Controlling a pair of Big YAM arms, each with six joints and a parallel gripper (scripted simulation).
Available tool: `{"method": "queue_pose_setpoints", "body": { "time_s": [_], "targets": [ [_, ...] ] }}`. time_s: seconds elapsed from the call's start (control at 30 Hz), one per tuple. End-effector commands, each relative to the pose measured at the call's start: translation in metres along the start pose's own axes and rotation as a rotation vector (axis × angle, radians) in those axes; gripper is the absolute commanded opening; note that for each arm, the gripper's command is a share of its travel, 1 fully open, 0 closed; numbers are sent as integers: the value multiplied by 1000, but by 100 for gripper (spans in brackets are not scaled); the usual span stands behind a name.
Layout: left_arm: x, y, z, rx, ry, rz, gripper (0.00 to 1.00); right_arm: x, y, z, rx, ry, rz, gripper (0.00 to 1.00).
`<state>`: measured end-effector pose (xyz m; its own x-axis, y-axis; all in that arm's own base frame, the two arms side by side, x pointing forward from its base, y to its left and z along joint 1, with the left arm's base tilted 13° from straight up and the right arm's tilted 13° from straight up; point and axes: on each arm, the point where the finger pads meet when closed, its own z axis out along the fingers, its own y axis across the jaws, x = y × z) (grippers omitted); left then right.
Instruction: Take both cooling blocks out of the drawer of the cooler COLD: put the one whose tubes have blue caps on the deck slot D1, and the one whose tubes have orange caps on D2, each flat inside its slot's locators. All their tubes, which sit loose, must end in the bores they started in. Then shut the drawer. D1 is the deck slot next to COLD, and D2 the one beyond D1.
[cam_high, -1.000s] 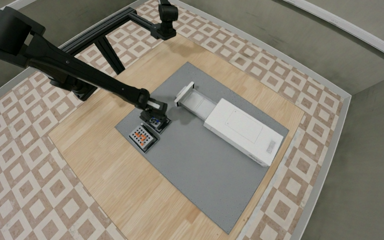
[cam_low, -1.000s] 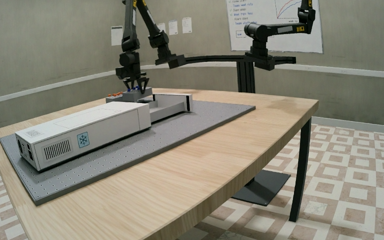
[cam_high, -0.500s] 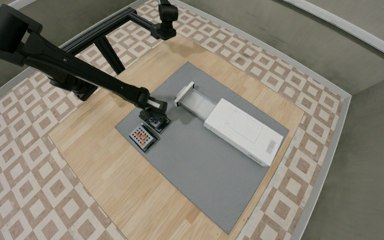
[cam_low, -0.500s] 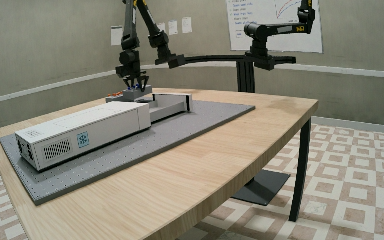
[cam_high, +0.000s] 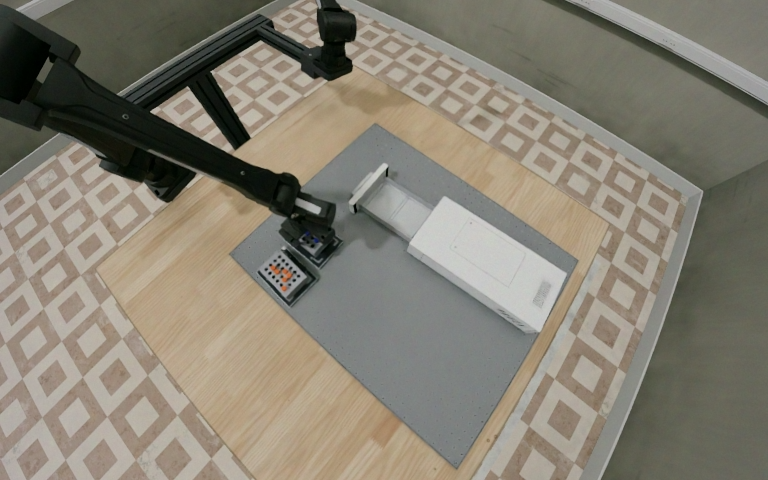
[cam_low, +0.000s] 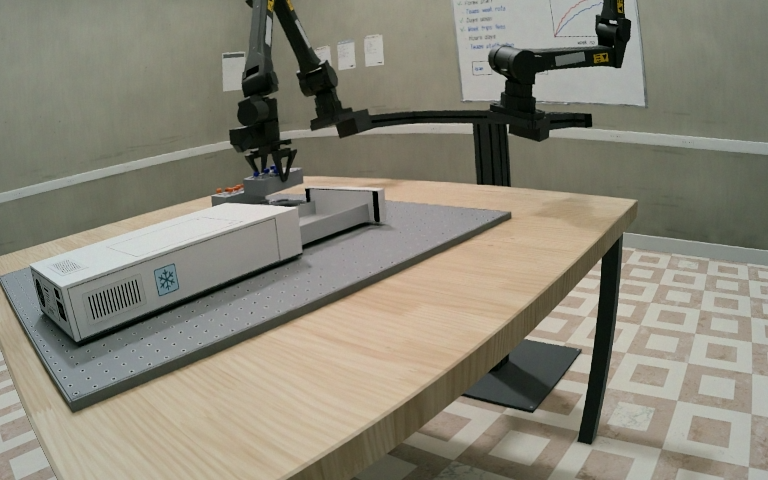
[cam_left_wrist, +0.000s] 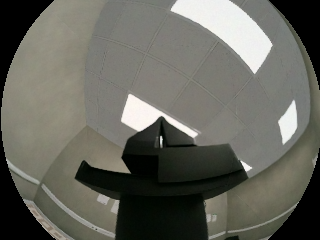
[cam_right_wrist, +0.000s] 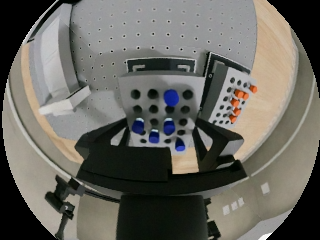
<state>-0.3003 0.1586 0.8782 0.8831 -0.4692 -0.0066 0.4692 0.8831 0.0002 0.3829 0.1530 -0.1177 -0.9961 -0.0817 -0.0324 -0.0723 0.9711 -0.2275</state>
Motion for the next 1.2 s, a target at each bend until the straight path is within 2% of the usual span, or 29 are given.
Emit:
{"method": "queue_pose_setpoints", "body": {
  "time_s": [0.0,1.17],
  "targets": [
    [24,1,8,2,35,-2,0,-42,20,-48,-46,-109,18,0],
    [24,1,8,2,35,-2,0,-43,20,-52,-47,-109,20,0]
  ]
}}
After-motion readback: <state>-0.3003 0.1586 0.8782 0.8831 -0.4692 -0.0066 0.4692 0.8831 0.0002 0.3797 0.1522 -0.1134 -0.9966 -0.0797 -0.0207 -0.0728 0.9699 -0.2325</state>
